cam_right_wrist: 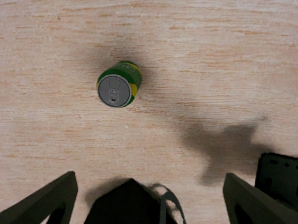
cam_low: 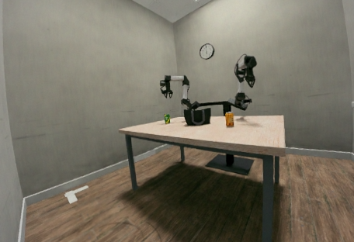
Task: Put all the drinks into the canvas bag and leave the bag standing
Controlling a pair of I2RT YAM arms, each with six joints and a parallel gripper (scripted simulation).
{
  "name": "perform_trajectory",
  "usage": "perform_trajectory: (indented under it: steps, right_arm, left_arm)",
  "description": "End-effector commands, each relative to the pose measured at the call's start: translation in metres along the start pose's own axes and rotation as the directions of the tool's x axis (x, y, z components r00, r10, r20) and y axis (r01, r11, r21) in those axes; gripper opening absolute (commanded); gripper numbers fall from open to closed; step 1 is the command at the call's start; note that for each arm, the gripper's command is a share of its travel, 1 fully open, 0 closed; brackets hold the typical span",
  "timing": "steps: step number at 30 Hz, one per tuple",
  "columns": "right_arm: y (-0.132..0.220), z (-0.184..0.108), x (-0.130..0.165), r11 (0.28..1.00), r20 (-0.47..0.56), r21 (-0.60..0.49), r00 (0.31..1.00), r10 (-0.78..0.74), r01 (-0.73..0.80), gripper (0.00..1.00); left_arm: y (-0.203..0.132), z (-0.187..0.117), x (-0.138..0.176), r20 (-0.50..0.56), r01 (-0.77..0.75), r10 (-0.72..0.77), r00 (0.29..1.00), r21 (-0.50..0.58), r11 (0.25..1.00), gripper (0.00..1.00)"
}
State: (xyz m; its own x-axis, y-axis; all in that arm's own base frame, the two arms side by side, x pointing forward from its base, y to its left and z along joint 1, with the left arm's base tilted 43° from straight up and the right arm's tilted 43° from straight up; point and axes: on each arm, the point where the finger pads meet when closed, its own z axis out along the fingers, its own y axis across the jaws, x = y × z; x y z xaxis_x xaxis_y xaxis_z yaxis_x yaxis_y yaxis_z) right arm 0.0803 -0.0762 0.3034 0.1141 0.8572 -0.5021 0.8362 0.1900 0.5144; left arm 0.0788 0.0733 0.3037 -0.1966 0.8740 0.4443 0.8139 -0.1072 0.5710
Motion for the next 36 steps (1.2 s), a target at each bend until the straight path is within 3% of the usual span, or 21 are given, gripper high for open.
perform_trajectory:
  steps: [1,7,9,10,15,16,18,19,20,24,36]
  right_arm:
    - [0.01,0.012,0.0,0.996,-0.009,-0.02,0.996,-0.088,0.088,0.84]
    - [0.031,0.026,-0.001,0.939,0.039,-0.121,0.946,-0.321,0.323,0.84]
    - [0.031,0.026,-0.001,0.939,0.039,-0.121,0.946,-0.321,0.323,0.84]
    - [0.029,0.005,0.0,0.956,0.033,-0.144,0.966,-0.255,0.257,0.84]
    - [0.026,0.014,0.003,0.965,0.002,-0.116,0.972,-0.235,0.234,0.84]
    - [0.026,0.033,0.01,0.958,-0.047,-0.087,0.96,-0.277,0.272,0.84]
    - [0.035,0.036,0.01,0.93,-0.031,-0.128,0.936,-0.351,0.344,0.84]
    - [0.032,0.015,0.004,0.946,0.016,-0.147,0.957,-0.291,0.29,0.84]
    - [0.031,0.014,0.003,0.951,0.014,-0.143,0.961,-0.276,0.275,0.84]
    - [0.029,0.027,0.009,0.951,-0.029,-0.114,0.956,-0.293,0.288,0.84]
    - [0.02,0.032,0.004,0.964,-0.007,-0.069,0.966,-0.257,0.256,0.84]
  left_arm:
    - [0.0,-0.007,0.0,-0.007,0.002,-0.002,1.0,-0.015,1.0,0.86]
    - [0.0,-0.007,0.0,-0.008,0.002,-0.002,1.0,-0.015,1.0,0.86]
    - [0.0,-0.007,0.0,-0.008,0.002,-0.002,1.0,-0.015,1.0,0.86]
    - [0.0,-0.007,0.0,-0.008,0.002,-0.002,1.0,-0.015,1.0,0.86]
    - [0.0,-0.007,0.0,-0.008,0.002,-0.002,1.0,-0.015,1.0,0.86]
    - [0.0,-0.007,0.0,-0.008,0.002,-0.002,1.0,-0.015,1.0,0.86]
    - [0.0,-0.007,0.0,-0.008,0.002,-0.002,1.0,-0.015,1.0,0.86]
    - [0.0,-0.007,0.0,-0.008,0.002,-0.002,1.0,-0.015,1.0,0.86]
    - [0.0,-0.007,0.0,-0.008,0.002,-0.002,1.0,-0.015,1.0,0.86]
    - [0.0,-0.007,0.0,-0.008,0.002,-0.002,1.0,-0.015,1.0,0.86]
    - [0.0,-0.007,0.0,-0.008,0.002,-0.002,1.0,-0.015,1.0,0.86]
